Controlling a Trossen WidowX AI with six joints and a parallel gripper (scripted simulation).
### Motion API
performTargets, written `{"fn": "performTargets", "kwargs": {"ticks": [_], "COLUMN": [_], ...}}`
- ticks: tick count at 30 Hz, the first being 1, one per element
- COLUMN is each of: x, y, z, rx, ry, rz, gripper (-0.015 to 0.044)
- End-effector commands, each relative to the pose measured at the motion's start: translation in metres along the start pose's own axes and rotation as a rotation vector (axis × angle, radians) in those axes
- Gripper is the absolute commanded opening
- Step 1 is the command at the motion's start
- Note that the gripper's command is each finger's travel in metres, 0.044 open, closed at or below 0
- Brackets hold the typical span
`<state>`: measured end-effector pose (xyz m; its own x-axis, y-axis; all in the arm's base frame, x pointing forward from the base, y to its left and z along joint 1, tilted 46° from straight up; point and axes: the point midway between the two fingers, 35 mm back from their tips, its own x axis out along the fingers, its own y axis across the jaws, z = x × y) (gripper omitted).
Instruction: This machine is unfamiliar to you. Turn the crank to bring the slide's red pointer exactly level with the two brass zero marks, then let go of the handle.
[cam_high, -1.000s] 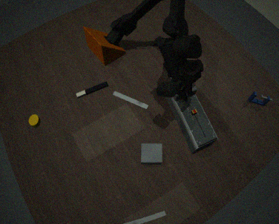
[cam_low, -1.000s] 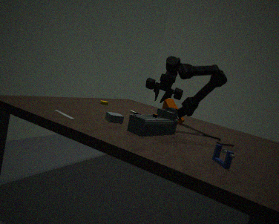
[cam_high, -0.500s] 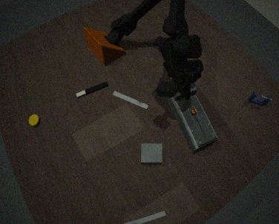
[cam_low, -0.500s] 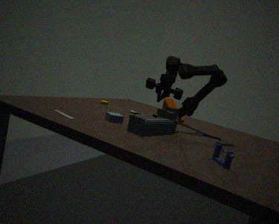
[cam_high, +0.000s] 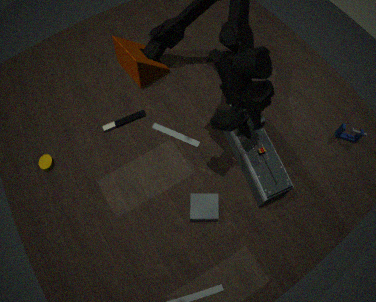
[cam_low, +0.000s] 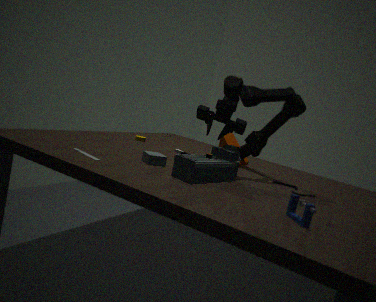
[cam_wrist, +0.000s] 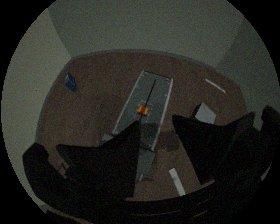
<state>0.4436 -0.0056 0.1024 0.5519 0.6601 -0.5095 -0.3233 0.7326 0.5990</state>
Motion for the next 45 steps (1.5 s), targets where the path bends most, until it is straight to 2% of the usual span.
{"fn": "performTargets", "kwargs": {"ticks": [1,7,15,45], "x": [0.000,-0.006,-0.038,-0.038], "y": [0.000,-0.002,-0.006,-0.007], "z": [0.000,0.006,0.031,0.032], "rx": [0.000,-0.001,0.000,0.000], "ry": [0.000,0.001,0.001,0.001], "rz": [-0.001,-0.001,-0.001,-0.001], "gripper": [0.0289,0.0440,0.0440,0.0440]}}
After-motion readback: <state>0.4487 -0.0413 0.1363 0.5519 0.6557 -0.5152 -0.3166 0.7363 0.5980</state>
